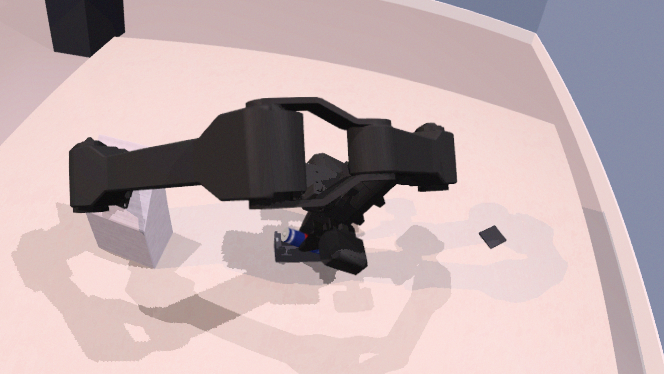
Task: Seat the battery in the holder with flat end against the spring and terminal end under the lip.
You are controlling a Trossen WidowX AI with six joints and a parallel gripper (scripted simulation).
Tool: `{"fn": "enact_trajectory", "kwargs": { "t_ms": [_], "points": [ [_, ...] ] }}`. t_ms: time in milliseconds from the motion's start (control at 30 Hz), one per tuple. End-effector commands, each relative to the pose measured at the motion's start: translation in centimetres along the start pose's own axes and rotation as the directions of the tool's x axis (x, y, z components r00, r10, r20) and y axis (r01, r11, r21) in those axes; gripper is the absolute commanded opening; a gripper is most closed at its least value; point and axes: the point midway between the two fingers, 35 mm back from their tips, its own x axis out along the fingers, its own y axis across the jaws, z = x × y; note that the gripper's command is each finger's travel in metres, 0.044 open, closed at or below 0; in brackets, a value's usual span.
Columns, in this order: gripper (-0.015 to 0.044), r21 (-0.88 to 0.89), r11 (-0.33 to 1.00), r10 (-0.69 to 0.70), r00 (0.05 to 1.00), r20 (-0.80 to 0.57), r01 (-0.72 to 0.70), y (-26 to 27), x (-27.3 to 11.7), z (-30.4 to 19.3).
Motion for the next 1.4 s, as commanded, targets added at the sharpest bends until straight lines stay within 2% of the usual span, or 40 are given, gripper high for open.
{"fn": "enact_trajectory", "kwargs": {
  "t_ms": [0, 967, 1367],
  "points": [
    [0.0070, 0.005, 1.000, -0.003, 1.000, -0.002, 0.003, -0.1, -0.1, -0.4],
    [0.0070, 0.005, 1.000, -0.006, 1.000, -0.001, 0.006, -0.1, -0.8, -1.6],
    [0.0070, 0.006, 1.000, -0.015, 0.999, -0.048, 0.015, -0.2, -0.6, -1.7]
  ]
}}
